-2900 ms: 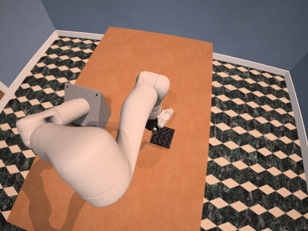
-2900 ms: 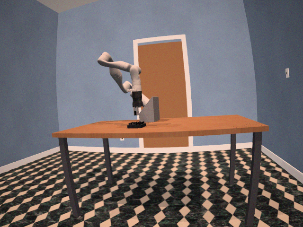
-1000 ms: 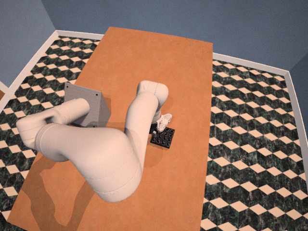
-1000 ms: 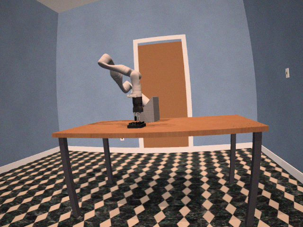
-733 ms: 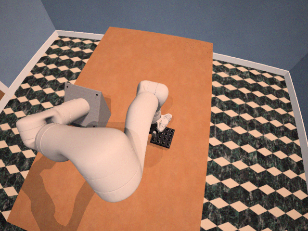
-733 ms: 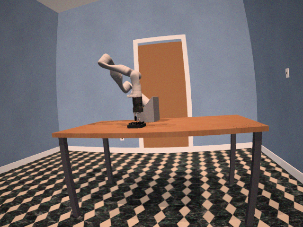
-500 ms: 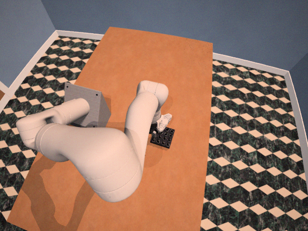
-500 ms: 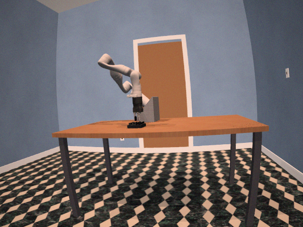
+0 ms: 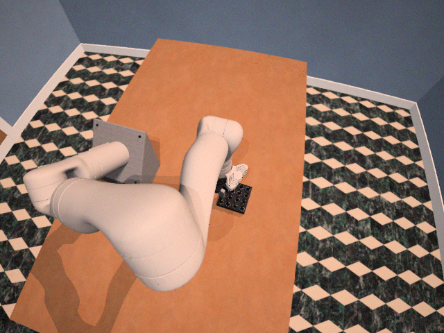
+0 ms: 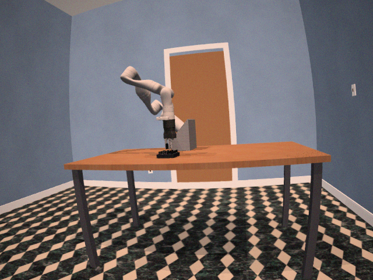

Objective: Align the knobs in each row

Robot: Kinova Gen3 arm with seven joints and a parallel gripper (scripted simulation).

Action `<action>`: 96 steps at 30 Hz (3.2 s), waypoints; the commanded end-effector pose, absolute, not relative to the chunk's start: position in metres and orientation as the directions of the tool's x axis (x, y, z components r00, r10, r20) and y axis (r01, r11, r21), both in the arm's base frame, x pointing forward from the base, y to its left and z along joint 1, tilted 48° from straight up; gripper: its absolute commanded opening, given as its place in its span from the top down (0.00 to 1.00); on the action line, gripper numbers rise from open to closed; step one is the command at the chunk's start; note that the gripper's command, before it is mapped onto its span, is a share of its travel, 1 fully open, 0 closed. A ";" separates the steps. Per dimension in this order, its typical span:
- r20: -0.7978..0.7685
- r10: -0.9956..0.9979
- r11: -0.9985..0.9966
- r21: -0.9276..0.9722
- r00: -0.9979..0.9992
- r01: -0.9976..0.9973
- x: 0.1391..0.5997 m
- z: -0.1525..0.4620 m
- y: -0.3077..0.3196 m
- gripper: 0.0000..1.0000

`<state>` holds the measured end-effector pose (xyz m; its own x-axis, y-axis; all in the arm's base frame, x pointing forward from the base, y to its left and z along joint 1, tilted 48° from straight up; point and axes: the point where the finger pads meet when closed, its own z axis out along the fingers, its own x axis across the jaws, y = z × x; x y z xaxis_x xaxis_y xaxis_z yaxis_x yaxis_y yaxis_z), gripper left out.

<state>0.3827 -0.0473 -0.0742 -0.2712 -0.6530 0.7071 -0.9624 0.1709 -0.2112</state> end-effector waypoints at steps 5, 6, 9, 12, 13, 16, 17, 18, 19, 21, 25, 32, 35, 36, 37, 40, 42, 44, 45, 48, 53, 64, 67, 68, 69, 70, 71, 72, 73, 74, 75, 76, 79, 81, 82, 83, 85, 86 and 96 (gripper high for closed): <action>0.706 -0.654 0.170 -0.212 -0.271 -0.962 0.383 -0.074 -0.046 0.54; 0.706 -0.654 0.170 -0.212 -0.271 -0.962 0.383 -0.074 -0.047 0.54; 0.706 -0.654 0.170 -0.212 -0.271 -0.962 0.383 -0.074 -0.047 0.54; 0.706 -0.654 0.170 -0.212 -0.271 -0.962 0.383 -0.075 -0.048 0.54; 0.706 -0.654 0.170 -0.212 -0.271 -0.962 0.383 -0.076 -0.049 0.54; 0.706 -0.654 0.170 -0.212 -0.271 -0.962 0.383 -0.077 -0.050 0.54; 0.706 -0.654 0.170 -0.212 -0.271 -0.962 0.383 -0.077 -0.050 0.54; 0.706 -0.654 0.170 -0.212 -0.271 -0.962 0.383 -0.077 -0.050 0.54; 0.706 -0.654 0.170 -0.212 -0.271 -0.962 0.383 -0.078 -0.051 0.54; 0.706 -0.654 0.170 -0.212 -0.271 -0.962 0.383 -0.079 -0.052 0.54; 0.706 -0.654 0.170 -0.212 -0.271 -0.962 0.383 -0.081 -0.055 0.54; 0.706 -0.654 0.170 -0.212 -0.271 -0.962 0.383 -0.083 -0.057 0.54; 0.706 -0.654 0.170 -0.212 -0.271 -0.962 0.383 -0.083 -0.057 0.54; 0.706 -0.654 0.170 -0.212 -0.271 -0.962 0.383 -0.083 -0.057 0.54; 0.706 -0.654 0.170 -0.212 -0.271 -0.962 0.383 -0.083 -0.057 0.54; 0.706 -0.654 0.170 -0.212 -0.271 -0.962 0.383 -0.083 -0.057 0.54; 0.706 -0.654 0.170 -0.212 -0.271 -0.962 0.383 -0.083 -0.057 0.54; 0.706 -0.654 0.170 -0.212 -0.271 -0.962 0.383 -0.083 -0.057 0.54; 0.706 -0.654 0.170 -0.212 -0.271 -0.962 0.383 -0.083 -0.057 0.54; 0.706 -0.654 0.170 -0.212 -0.271 -0.962 0.383 -0.083 -0.057 0.54; 0.706 -0.654 0.170 -0.212 -0.271 -0.962 0.383 -0.083 -0.057 0.54; 0.706 -0.654 0.170 -0.212 -0.271 -0.962 0.383 -0.083 -0.057 0.54; 0.706 -0.654 0.170 -0.212 -0.271 -0.962 0.383 -0.083 -0.057 0.54; 0.706 -0.654 0.170 -0.212 -0.271 -0.962 0.383 -0.083 -0.057 0.54; 0.706 -0.654 0.170 -0.212 -0.271 -0.962 0.383 -0.083 -0.057 0.54; 0.706 -0.654 0.170 -0.212 -0.271 -0.962 0.383 -0.083 -0.057 0.54; 0.706 -0.654 0.170 -0.212 -0.271 -0.962 0.383 -0.083 -0.057 0.54; 0.706 -0.654 0.170 -0.212 -0.271 -0.962 0.383 -0.083 -0.057 0.70; 0.706 -0.654 0.170 -0.212 -0.271 -0.962 0.383 -0.083 -0.057 0.70; 0.706 -0.654 0.170 -0.212 -0.271 -0.962 0.383 -0.083 -0.057 0.70; 0.706 -0.654 0.170 -0.212 -0.271 -0.962 0.383 -0.083 -0.057 0.70; 0.706 -0.654 0.170 -0.212 -0.271 -0.962 0.383 -0.083 -0.057 0.70; 0.706 -0.654 0.170 -0.212 -0.271 -0.962 0.383 -0.083 -0.057 0.70; 0.706 -0.654 0.170 -0.212 -0.271 -0.962 0.383 -0.083 -0.057 0.70; 0.706 -0.654 0.170 -0.212 -0.271 -0.962 0.383 -0.083 -0.057 0.70; 0.706 -0.654 0.170 -0.212 -0.271 -0.962 0.383 -0.083 -0.057 0.70; 0.706 -0.654 0.170 -0.212 -0.271 -0.962 0.383 -0.083 -0.057 0.70; 0.706 -0.654 0.170 -0.212 -0.271 -0.962 0.383 -0.083 -0.057 0.70; 0.706 -0.654 0.170 -0.212 -0.271 -0.962 0.383 -0.083 -0.057 0.70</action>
<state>0.3829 -0.0576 -0.0836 -0.2711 -0.6531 0.7071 -0.9624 0.1708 -0.2112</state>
